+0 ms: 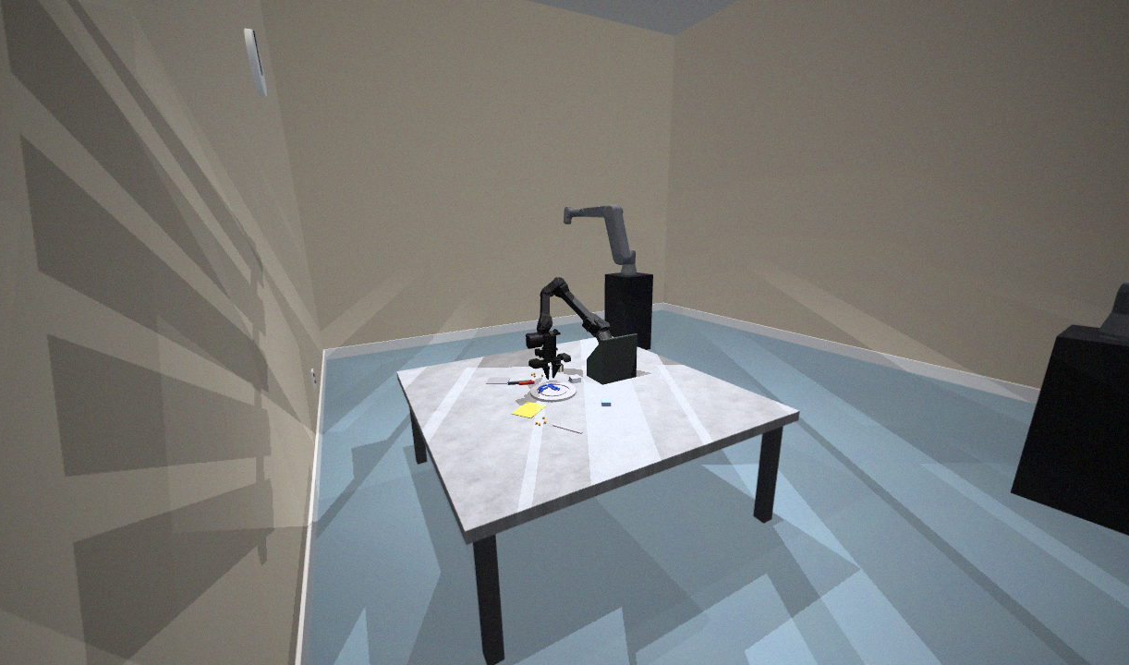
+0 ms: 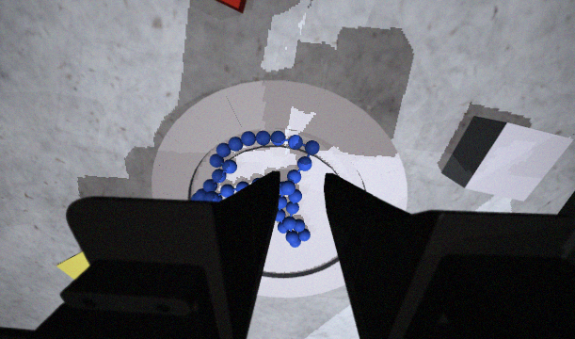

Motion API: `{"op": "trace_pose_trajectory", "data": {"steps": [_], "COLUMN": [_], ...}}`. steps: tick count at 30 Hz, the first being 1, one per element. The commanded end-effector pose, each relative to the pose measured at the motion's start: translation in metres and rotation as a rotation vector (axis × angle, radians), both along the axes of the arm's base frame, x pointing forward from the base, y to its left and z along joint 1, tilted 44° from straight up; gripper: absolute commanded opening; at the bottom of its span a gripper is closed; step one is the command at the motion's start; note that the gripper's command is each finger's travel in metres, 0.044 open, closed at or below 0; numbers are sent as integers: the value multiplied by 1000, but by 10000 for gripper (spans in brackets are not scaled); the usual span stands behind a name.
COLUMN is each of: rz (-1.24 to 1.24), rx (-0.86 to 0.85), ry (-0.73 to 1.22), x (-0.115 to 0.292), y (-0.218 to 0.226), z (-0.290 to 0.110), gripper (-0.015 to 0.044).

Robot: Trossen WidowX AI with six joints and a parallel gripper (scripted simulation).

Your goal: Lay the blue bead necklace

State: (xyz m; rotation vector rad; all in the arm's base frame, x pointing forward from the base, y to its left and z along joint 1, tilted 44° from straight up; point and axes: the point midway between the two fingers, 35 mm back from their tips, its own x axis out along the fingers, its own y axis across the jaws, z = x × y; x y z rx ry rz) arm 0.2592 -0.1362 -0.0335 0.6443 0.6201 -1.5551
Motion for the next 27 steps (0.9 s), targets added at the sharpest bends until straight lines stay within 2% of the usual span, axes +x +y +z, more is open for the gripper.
{"op": "trace_pose_trajectory", "data": {"steps": [1,27], "rz": [3,0], "rx": [0,1], "ry": [-1,12], "x": [1,-5], "y": [1,-20], "z": [0,-24], "gripper": [120,120]}}
